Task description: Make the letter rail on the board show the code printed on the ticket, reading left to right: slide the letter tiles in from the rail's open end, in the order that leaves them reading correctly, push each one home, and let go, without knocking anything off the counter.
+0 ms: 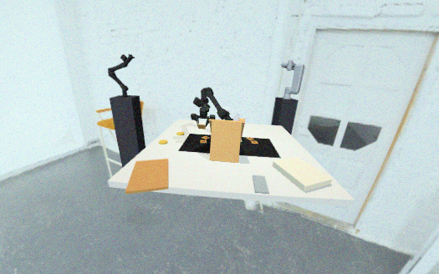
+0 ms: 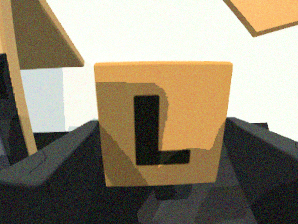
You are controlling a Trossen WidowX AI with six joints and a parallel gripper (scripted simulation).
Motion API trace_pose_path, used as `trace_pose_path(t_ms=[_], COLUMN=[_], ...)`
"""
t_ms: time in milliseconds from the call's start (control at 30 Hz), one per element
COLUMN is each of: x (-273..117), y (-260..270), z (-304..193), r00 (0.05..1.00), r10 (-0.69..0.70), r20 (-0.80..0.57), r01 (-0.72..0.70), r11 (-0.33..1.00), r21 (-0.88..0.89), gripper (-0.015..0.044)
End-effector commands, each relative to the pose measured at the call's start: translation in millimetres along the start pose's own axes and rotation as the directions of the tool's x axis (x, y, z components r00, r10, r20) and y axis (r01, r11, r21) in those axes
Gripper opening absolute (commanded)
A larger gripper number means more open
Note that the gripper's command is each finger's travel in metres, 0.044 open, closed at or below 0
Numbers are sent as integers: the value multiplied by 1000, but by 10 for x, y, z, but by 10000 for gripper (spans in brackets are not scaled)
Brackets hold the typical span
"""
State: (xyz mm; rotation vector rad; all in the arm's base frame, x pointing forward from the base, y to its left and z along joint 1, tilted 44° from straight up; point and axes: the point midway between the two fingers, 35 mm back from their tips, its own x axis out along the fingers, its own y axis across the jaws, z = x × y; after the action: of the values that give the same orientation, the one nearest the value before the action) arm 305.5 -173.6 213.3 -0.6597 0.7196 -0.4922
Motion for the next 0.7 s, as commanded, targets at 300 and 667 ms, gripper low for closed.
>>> trace_pose_path(t_ms=[300,667], x=[5,6], y=[63,118], z=[-6,-6], r00=[1000,1000], r10=[-4,-4], r20=[-4,-4], r01=[4,4], r11=[1000,1000], r21=[4,4], gripper=[0,0])
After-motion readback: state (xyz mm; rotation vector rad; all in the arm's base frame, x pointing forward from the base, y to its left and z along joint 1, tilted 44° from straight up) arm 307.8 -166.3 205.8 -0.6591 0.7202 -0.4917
